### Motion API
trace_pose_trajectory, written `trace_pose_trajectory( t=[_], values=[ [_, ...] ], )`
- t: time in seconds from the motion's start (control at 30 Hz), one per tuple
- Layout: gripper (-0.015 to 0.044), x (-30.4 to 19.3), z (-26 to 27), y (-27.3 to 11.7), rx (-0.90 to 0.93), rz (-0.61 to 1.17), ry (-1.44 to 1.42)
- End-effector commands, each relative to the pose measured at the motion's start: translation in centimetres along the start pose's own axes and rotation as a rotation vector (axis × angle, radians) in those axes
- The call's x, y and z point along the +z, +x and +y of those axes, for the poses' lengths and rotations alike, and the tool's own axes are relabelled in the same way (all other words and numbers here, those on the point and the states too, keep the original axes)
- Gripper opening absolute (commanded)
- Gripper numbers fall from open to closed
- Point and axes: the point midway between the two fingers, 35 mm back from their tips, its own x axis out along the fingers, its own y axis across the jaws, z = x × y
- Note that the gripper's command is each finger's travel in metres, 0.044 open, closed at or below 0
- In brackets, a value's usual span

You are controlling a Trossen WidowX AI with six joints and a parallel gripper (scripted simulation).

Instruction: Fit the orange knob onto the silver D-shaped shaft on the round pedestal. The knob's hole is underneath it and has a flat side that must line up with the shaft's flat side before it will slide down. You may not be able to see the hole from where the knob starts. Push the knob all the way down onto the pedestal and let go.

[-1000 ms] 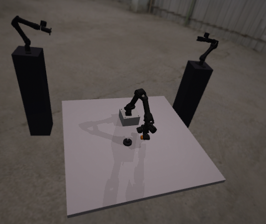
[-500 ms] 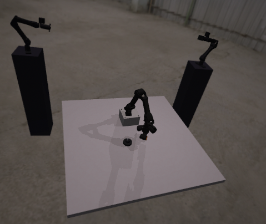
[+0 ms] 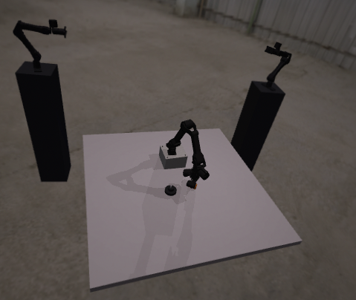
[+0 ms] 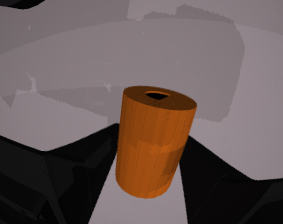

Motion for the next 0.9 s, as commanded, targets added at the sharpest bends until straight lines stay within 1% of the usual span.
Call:
trace_pose_trajectory(
  t=[0.0, 0.03, 0.77, 0.87],
  values=[
    [0.0234, -0.02, 0.01, -0.04, 0.000, 0.001, 0.000],
    [0.0260, -0.02, 0.01, -0.04, 0.000, 0.001, 0.000],
    [0.0260, -0.02, 0.01, -0.04, 0.000, 0.001, 0.000],
    [0.0339, -0.02, 0.01, -0.04, 0.000, 0.001, 0.000]
  ],
)
